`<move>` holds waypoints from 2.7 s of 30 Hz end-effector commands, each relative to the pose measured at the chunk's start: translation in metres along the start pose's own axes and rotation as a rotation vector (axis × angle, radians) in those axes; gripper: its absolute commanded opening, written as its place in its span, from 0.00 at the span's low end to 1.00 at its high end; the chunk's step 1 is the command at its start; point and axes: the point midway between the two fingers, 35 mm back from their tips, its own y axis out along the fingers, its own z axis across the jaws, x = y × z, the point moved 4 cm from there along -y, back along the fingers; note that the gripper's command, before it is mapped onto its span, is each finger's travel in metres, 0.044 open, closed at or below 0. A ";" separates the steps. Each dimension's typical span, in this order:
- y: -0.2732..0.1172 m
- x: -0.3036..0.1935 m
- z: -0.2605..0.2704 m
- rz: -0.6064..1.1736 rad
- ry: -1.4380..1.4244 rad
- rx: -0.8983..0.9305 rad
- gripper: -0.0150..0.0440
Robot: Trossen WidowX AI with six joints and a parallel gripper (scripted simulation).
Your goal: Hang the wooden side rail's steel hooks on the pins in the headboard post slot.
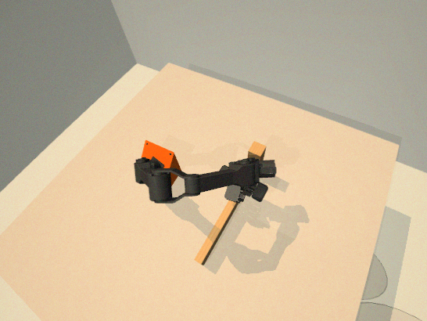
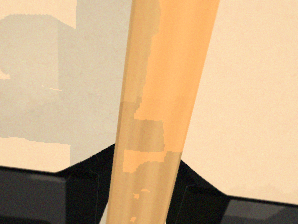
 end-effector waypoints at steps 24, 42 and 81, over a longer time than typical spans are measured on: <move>0.002 -0.003 0.000 0.007 -0.006 0.007 0.25; 0.005 -0.003 0.000 0.007 -0.006 0.007 0.25; -0.033 0.029 -0.001 0.007 -0.007 0.007 1.00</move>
